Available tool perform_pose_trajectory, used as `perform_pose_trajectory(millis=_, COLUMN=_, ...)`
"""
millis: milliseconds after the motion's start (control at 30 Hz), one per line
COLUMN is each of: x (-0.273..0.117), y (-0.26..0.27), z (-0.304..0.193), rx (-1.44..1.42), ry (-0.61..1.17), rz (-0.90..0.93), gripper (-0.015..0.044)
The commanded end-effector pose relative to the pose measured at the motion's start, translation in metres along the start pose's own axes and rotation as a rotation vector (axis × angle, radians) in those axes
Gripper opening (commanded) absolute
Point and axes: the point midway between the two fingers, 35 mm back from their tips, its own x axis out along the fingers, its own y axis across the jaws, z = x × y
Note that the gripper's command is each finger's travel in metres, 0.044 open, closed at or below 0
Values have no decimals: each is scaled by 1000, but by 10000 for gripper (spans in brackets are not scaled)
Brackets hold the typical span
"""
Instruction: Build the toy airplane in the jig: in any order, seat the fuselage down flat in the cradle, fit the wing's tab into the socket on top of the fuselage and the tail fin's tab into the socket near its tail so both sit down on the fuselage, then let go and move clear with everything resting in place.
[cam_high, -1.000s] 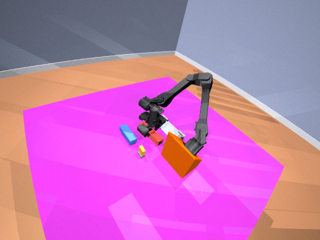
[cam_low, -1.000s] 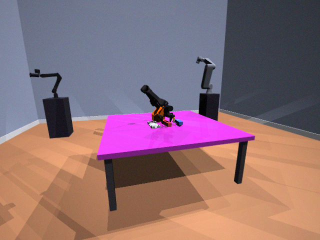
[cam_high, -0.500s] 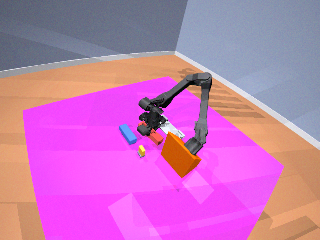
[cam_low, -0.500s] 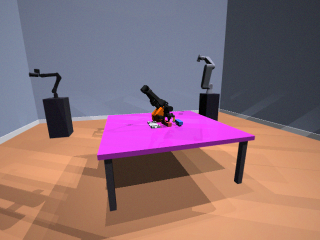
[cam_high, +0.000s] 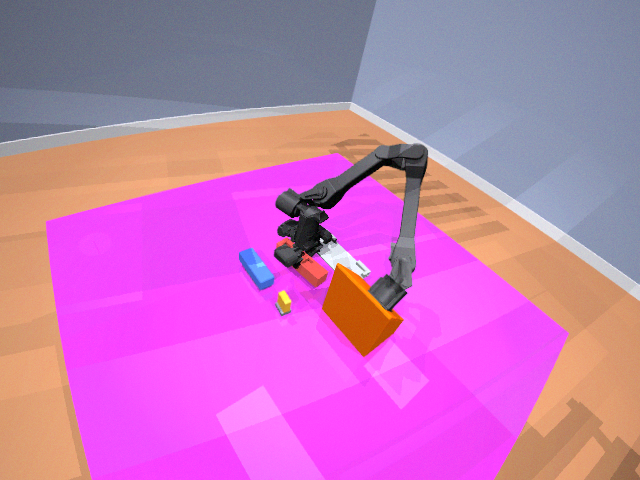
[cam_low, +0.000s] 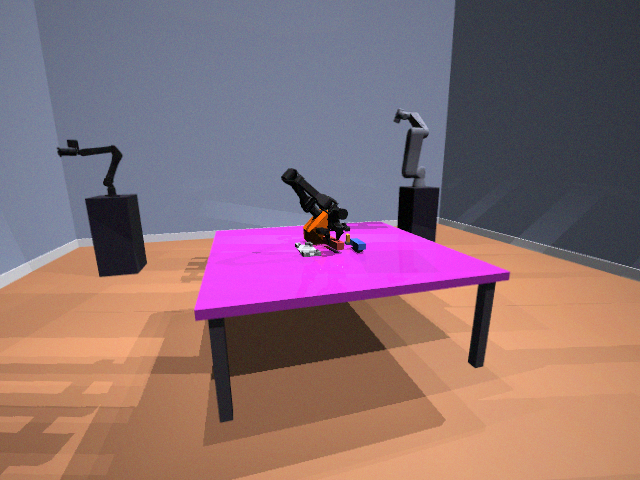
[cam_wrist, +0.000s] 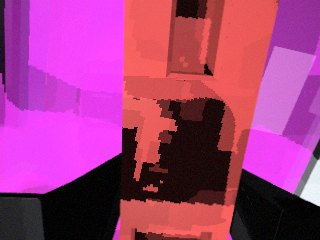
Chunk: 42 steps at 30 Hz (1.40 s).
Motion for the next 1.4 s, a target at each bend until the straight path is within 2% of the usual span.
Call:
perform_pose_trajectory(millis=0, x=-12, y=1, z=3, rx=6, ry=-4, rz=6, gripper=0)
perform_pose_trajectory(millis=1033, x=-108, y=-1, z=-2, rx=7, ry=-1, rz=2, gripper=0)
perform_pose_trajectory(millis=1367, x=-101, y=-19, z=-3, rx=21, ry=-2, rz=15, gripper=0)
